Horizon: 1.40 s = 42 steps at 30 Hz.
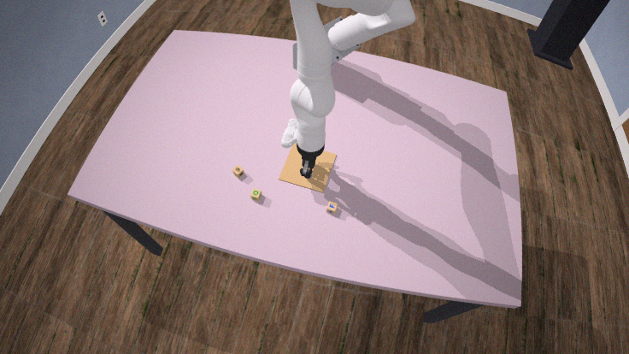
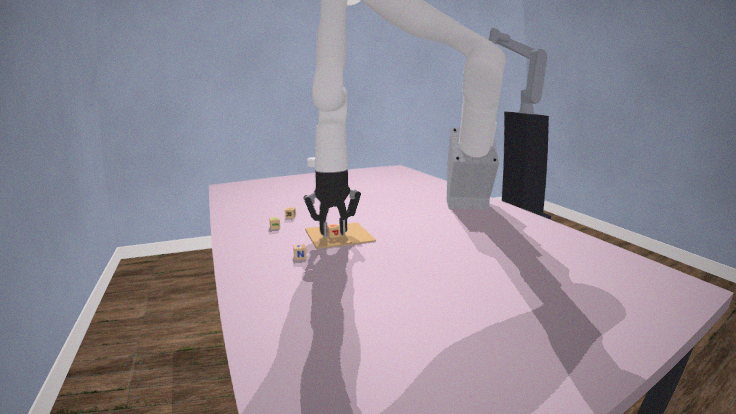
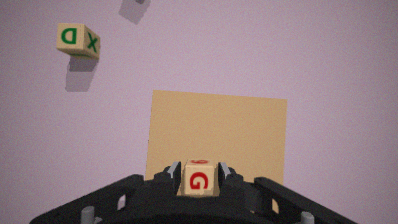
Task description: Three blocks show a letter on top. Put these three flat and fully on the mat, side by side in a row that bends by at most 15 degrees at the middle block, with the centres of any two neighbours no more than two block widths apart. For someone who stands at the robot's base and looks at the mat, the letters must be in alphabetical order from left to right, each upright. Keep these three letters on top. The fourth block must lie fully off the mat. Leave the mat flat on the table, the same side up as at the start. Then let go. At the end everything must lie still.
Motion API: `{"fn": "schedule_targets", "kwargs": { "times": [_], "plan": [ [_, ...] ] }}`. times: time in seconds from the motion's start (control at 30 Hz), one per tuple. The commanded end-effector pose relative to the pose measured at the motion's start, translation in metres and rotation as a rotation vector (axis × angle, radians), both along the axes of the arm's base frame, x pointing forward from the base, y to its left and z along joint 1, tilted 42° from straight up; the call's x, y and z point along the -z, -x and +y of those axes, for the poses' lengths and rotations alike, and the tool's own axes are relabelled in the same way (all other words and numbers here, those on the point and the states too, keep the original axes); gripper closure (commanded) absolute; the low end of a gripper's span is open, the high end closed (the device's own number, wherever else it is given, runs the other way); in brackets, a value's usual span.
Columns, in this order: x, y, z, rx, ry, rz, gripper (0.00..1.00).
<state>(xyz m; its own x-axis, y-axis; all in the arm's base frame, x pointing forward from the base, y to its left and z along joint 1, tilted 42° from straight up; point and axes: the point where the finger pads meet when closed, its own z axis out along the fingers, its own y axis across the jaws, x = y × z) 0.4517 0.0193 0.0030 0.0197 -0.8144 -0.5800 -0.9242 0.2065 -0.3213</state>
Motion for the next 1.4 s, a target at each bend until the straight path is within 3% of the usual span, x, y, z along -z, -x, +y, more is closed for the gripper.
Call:
{"fn": "schedule_targets", "kwargs": {
  "times": [0.0,0.23,0.27,1.37],
  "plan": [
    [-0.0003,-0.0002,-0.0006,0.001,0.001,-0.001,0.59],
    [-0.0003,-0.0002,-0.0006,0.001,0.001,-0.001,0.59],
    [-0.0003,-0.0002,-0.0006,0.001,0.001,-0.001,0.79],
    [-0.0003,-0.0002,-0.0006,0.001,0.001,-0.001,0.79]
  ]
}}
